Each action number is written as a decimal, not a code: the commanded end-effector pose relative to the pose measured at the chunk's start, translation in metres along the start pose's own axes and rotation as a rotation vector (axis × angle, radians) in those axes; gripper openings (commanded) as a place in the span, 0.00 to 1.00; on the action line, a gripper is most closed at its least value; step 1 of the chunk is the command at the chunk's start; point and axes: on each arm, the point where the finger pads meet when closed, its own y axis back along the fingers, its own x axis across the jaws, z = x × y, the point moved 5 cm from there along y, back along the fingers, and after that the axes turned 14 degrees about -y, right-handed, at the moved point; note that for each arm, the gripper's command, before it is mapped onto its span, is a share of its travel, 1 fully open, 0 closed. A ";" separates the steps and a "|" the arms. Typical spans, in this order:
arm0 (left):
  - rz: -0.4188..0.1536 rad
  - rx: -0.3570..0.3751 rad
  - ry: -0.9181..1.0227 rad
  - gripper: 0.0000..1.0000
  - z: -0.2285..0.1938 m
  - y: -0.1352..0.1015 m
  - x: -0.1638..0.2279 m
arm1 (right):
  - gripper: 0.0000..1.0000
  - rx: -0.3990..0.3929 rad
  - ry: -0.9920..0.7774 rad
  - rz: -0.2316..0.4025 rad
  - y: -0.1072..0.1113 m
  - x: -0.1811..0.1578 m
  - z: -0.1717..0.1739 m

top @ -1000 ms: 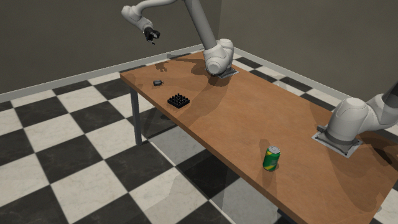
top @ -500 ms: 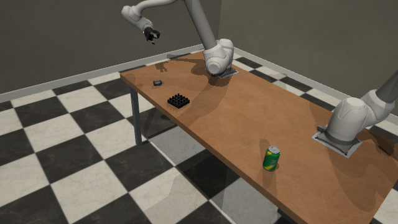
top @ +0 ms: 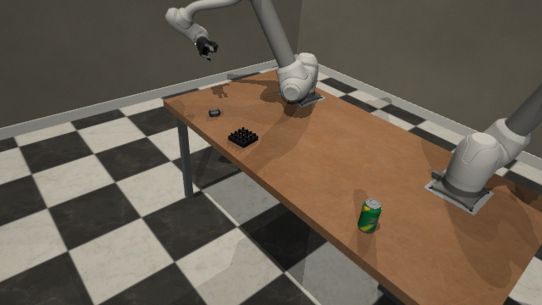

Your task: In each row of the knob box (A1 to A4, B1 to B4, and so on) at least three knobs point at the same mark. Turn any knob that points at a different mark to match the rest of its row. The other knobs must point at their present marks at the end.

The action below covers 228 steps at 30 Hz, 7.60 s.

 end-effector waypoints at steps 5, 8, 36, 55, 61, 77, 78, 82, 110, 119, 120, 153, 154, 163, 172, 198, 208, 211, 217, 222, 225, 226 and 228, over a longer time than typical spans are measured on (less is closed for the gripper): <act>-0.064 0.017 0.032 1.00 -0.014 -0.007 0.012 | 1.00 0.000 0.001 0.000 0.000 0.001 0.000; -0.074 0.019 0.039 1.00 -0.016 -0.008 0.014 | 1.00 0.000 0.001 0.000 0.000 0.001 0.000; -0.106 0.025 0.059 1.00 -0.022 -0.011 0.020 | 1.00 -0.029 -0.007 -0.021 -0.014 -0.001 0.014; -0.106 0.025 0.059 1.00 -0.022 -0.011 0.020 | 1.00 -0.379 -0.158 -0.165 -0.142 -0.027 0.143; -0.106 0.025 0.059 1.00 -0.022 -0.011 0.020 | 1.00 -0.518 -0.242 -0.186 -0.182 -0.032 0.181; -0.106 0.025 0.059 1.00 -0.022 -0.011 0.020 | 1.00 -0.906 -0.563 -0.185 -0.277 -0.045 0.248; -0.106 0.025 0.059 1.00 -0.022 -0.011 0.020 | 1.00 -0.968 -0.627 -0.180 -0.290 -0.048 0.252; -0.106 0.025 0.059 1.00 -0.022 -0.011 0.020 | 1.00 -1.060 -0.730 -0.171 -0.311 -0.054 0.254; -0.106 0.025 0.059 1.00 -0.022 -0.011 0.020 | 1.00 -1.613 -1.516 -0.198 -0.438 -0.114 0.122; -0.106 0.025 0.059 1.00 -0.022 -0.011 0.020 | 1.00 -1.766 -1.748 -0.267 -0.472 -0.128 0.039; -0.106 0.025 0.059 1.00 -0.022 -0.011 0.020 | 1.00 -1.781 -1.769 -0.276 -0.475 -0.129 0.030; -0.106 0.025 0.059 1.00 -0.022 -0.011 0.020 | 1.00 -2.038 -2.072 -0.505 -0.521 -0.128 -0.133; -0.106 0.025 0.059 1.00 -0.022 -0.011 0.020 | 1.00 -2.038 -2.072 -0.505 -0.521 -0.128 -0.133; -0.106 0.025 0.059 1.00 -0.022 -0.011 0.020 | 1.00 -2.038 -2.072 -0.505 -0.521 -0.128 -0.133; -0.106 0.025 0.059 1.00 -0.022 -0.011 0.020 | 1.00 -2.038 -2.072 -0.505 -0.521 -0.128 -0.133; -0.106 0.025 0.059 1.00 -0.022 -0.011 0.020 | 1.00 -2.038 -2.072 -0.506 -0.520 -0.127 -0.135; -0.106 0.025 0.059 1.00 -0.022 -0.011 0.020 | 1.00 -2.030 -2.073 -0.498 -0.514 -0.126 -0.144; -0.106 0.025 0.059 1.00 -0.022 -0.011 0.020 | 1.00 -2.030 -2.073 -0.498 -0.511 -0.126 -0.149; -0.106 0.025 0.059 1.00 -0.022 -0.011 0.020 | 1.00 -2.030 -2.073 -0.498 -0.506 -0.125 -0.156; -0.106 0.025 0.059 1.00 -0.022 -0.011 0.020 | 1.00 -2.030 -2.073 -0.498 -0.500 -0.124 -0.165; -0.106 0.025 0.059 1.00 -0.022 -0.011 0.020 | 1.00 -2.030 -2.073 -0.498 -0.497 -0.124 -0.169; -0.106 0.025 0.059 1.00 -0.022 -0.011 0.020 | 1.00 -2.030 -2.073 -0.498 -0.496 -0.124 -0.170; -0.106 0.025 0.059 1.00 -0.022 -0.011 0.020 | 1.00 -2.030 -2.073 -0.498 -0.494 -0.123 -0.172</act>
